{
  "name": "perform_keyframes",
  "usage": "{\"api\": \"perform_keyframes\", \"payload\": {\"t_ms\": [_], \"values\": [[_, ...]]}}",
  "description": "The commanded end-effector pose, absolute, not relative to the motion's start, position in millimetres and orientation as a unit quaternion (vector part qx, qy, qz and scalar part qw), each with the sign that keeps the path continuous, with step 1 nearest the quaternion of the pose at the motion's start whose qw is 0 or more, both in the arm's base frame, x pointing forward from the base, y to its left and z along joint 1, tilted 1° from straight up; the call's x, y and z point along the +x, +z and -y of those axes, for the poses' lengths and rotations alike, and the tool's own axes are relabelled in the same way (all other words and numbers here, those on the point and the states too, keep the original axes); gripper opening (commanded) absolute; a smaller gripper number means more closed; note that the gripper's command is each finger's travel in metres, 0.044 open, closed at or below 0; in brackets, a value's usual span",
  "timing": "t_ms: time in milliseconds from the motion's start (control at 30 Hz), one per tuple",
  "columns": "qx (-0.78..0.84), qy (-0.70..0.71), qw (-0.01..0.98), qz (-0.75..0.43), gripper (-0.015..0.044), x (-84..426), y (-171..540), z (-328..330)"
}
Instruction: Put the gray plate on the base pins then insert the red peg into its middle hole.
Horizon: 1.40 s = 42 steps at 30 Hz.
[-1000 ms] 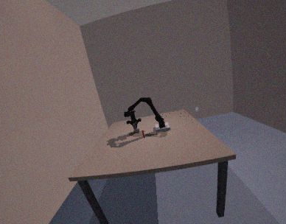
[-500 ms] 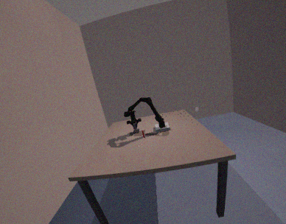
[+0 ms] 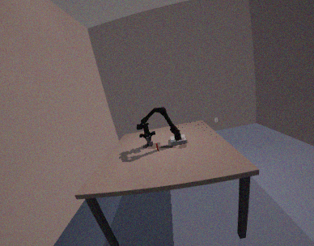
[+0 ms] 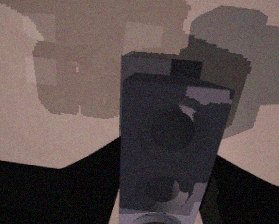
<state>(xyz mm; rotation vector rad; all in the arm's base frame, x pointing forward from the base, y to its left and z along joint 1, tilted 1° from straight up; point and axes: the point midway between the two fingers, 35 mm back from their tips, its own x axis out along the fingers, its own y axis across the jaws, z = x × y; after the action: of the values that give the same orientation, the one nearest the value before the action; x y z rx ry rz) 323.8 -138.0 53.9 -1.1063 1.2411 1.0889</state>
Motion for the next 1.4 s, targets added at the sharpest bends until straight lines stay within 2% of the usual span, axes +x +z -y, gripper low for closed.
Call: {"api": "perform_keyframes", "payload": {"t_ms": [0, 700, 1233, 1267, 1367], "values": [[-0.469, 0.458, 0.544, -0.523, 0.0000, 324, 51, 139], [-0.468, 0.458, 0.546, -0.523, 0.0000, 325, 34, 138], [-0.468, 0.458, 0.546, -0.523, 0.0420, 325, 34, 138], [-0.468, 0.458, 0.546, -0.523, 0.0440, 325, 34, 138], [-0.468, 0.458, 0.546, -0.523, 0.0440, 325, 34, 138]]}}
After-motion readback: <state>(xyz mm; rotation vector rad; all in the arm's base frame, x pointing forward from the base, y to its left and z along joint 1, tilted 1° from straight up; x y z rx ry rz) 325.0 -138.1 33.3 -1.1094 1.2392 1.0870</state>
